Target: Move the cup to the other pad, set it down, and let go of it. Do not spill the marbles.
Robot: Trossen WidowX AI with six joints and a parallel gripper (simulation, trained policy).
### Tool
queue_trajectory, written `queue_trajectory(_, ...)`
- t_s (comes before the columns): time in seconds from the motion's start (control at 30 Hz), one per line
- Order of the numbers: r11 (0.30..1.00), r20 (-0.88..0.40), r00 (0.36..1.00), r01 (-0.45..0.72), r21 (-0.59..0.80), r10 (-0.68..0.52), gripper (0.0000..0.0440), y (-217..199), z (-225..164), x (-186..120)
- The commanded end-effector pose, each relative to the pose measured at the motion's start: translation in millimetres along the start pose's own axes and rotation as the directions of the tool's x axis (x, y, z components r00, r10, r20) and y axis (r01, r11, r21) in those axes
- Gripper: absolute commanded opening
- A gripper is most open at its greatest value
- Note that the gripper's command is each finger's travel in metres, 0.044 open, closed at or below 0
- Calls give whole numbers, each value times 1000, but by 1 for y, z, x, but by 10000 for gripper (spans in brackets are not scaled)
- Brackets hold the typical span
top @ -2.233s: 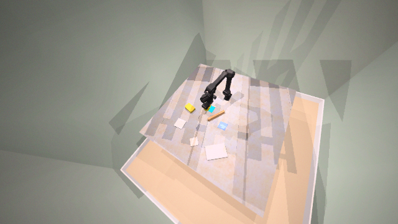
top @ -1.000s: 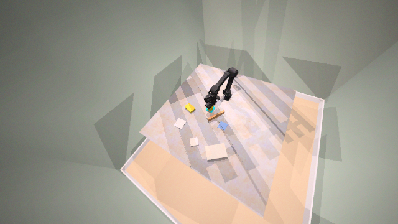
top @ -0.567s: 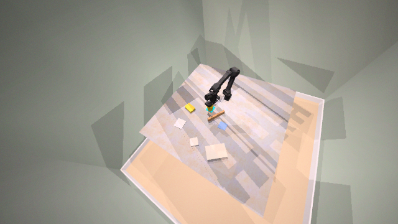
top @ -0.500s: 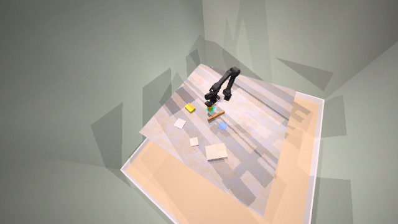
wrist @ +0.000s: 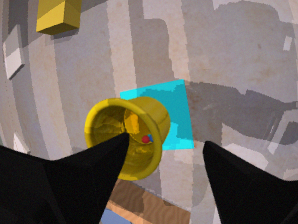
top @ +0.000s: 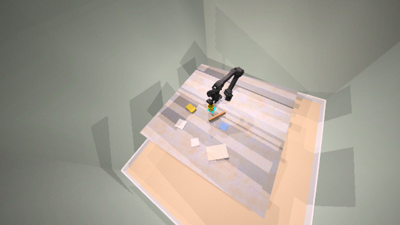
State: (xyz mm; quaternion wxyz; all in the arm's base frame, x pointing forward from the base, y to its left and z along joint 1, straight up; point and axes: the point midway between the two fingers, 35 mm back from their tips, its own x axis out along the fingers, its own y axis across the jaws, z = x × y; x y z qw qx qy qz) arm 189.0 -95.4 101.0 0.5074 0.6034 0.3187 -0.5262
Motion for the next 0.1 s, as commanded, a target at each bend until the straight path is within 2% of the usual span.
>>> queue_trajectory(0.0, 999, 1, 1000, -28, 25, 28, 297, 1, 2, -9)
queue_trajectory(0.07, 998, 4, 999, -45, 35, 45, 308, 3, 4, -15)
